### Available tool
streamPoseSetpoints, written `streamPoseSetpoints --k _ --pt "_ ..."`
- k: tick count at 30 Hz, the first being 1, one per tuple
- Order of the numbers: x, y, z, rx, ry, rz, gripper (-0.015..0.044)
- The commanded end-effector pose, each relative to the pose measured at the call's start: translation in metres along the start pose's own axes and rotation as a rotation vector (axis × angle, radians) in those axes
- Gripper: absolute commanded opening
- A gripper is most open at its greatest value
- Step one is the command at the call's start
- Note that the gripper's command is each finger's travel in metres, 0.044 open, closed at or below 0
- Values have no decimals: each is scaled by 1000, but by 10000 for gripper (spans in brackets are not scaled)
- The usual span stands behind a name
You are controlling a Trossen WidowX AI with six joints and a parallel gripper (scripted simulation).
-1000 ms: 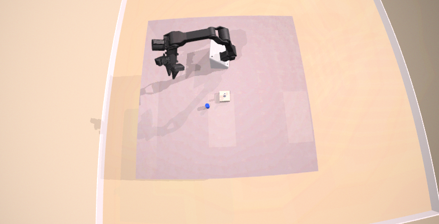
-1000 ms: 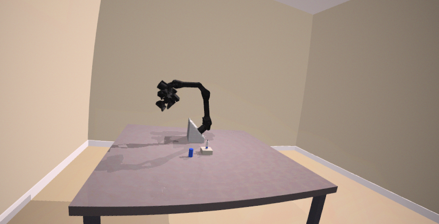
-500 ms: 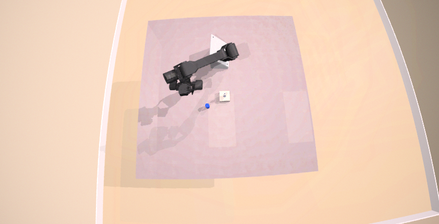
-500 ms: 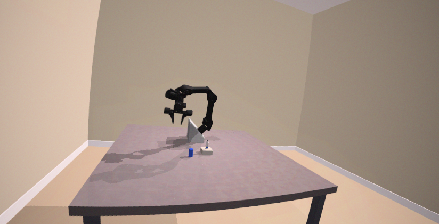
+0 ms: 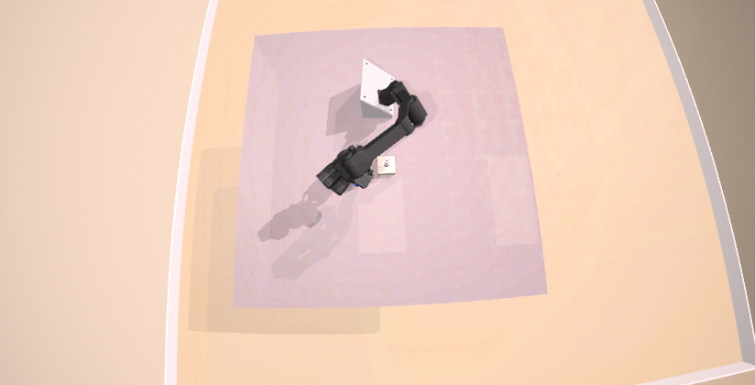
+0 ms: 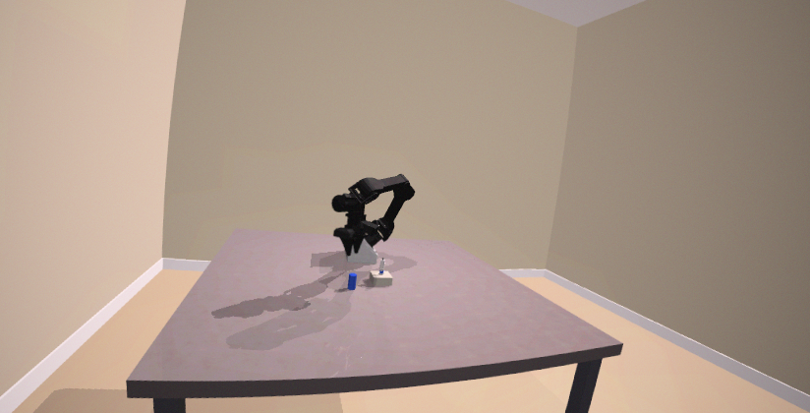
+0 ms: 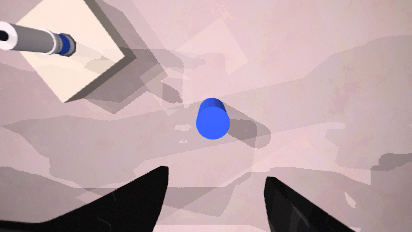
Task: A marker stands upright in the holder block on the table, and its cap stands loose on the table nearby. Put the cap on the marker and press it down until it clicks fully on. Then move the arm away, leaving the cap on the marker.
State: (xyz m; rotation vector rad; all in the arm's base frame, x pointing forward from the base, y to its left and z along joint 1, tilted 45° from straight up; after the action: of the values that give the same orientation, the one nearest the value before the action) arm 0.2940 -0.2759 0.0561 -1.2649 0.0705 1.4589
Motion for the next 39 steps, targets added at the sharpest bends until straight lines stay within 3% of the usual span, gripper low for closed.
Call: streamPoseSetpoints --k 1,8,12,18,39 --pt "8 -16 1 -143 -35 43 242" --pt "9 -15 1 -142 -35 43 242" --pt "41 -14 2 -142 -35 42 242" --pt "56 -14 1 -143 -36 41 242" --pt "84 -13 1 -144 -35 41 242"
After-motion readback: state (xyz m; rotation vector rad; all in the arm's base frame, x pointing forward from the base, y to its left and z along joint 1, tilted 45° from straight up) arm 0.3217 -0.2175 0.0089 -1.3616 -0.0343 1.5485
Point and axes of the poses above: the point midway between the two fingers, 35 mm back from their tips, its own x axis out along the fingers, its own z axis across the jaws, y = z × x, the point moved 10 cm from there along -x, back along the fingers, and after that the axes turned 6 degrees about x, right-handed, at the moved point
